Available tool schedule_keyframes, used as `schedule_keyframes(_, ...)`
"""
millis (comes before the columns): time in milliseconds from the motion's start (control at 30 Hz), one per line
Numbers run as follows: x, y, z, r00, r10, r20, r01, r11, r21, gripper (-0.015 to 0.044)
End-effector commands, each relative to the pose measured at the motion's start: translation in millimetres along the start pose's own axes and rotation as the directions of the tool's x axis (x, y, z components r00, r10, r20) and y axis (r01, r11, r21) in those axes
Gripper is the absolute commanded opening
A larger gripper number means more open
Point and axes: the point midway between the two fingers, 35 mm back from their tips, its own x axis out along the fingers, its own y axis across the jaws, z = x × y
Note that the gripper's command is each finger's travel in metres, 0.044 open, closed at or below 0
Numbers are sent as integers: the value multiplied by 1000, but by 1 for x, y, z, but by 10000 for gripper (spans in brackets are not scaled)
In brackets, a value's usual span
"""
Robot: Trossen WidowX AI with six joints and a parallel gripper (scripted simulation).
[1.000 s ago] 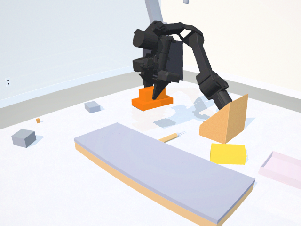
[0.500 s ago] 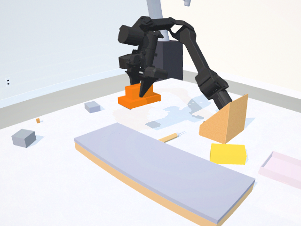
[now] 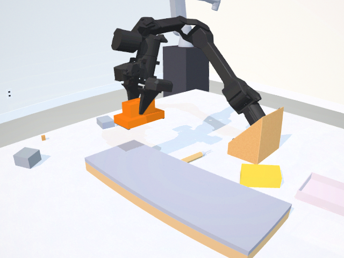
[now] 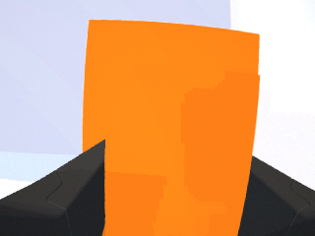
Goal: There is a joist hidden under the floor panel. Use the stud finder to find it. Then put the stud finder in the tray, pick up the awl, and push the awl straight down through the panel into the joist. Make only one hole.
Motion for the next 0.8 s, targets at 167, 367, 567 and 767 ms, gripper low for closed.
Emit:
schedule_keyframes(167,11,3,42,1000,15,15,-14,999,-38,0)
schedule_keyframes(367,16,4,53,1000,18,16,-17,999,-50,0)
schedule_keyframes(567,23,4,52,1000,19,16,-18,999,-50,0)
schedule_keyframes(767,32,4,50,1000,19,16,-18,999,-49,0)
